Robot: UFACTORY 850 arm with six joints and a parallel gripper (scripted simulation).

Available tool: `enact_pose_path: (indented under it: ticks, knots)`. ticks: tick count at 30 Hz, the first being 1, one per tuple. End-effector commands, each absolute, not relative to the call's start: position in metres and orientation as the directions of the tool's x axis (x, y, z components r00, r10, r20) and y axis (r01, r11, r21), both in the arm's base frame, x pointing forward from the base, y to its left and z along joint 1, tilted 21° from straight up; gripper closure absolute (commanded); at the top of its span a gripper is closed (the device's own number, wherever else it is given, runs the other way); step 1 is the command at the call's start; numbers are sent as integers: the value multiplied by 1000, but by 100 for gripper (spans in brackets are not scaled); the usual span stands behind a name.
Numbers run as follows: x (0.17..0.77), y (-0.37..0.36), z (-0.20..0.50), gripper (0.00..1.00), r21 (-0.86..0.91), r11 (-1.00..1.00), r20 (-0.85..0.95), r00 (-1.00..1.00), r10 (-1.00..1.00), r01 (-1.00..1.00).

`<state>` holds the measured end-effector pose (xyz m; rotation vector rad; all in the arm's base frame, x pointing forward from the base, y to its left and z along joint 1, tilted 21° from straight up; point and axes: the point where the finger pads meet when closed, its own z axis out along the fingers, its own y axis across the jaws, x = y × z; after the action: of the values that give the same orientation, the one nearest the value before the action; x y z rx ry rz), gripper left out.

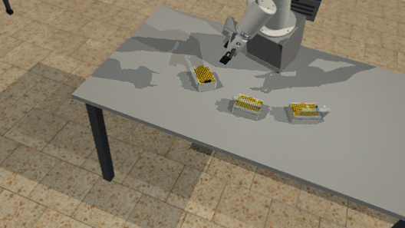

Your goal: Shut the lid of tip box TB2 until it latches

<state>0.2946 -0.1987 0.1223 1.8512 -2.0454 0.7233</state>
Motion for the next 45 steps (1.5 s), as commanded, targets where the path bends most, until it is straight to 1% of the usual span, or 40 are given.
enact_pose_path:
  ticks: [1,12,25,34,45]
  knots:
    - [286,-195,118,0,-238,77,503,-191,-843,-968]
    - [251,-174,103,0,-317,213,393,-332,-857,-924]
    - [217,-150,89,0,-348,340,284,-444,-850,-874]
    - [220,-152,79,0,-348,340,284,-444,-850,-874]
    - [236,-161,28,0,-348,340,284,-444,-850,-874]
